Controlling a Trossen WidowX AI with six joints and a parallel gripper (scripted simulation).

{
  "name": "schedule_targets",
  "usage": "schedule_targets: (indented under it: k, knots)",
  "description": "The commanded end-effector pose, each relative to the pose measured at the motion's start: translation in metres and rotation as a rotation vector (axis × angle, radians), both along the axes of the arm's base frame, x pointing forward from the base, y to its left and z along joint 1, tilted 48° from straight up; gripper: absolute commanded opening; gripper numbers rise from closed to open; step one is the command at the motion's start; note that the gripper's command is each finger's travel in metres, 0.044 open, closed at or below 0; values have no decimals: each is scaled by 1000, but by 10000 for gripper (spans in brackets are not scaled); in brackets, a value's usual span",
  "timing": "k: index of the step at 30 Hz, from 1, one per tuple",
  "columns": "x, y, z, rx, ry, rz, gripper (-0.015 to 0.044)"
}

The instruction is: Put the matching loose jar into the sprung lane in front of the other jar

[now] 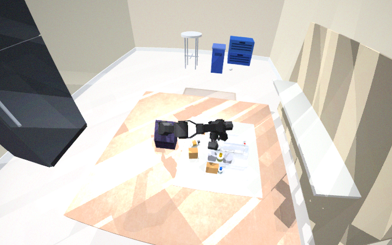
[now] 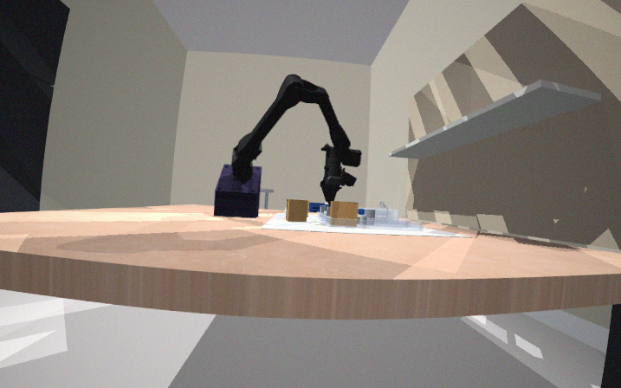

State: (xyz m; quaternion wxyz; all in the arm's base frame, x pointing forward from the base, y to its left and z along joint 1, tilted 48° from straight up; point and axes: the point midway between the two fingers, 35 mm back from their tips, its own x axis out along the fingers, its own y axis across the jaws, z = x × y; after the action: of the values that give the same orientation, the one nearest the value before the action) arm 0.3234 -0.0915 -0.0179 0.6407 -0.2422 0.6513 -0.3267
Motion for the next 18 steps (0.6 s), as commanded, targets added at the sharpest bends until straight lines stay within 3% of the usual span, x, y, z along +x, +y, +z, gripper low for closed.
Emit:
schedule_targets:
  k: [1,18]
  knots:
    - [5,-2,1,-8,-19,4,0]
    - [5,-6,-3,-8,-19,4,0]
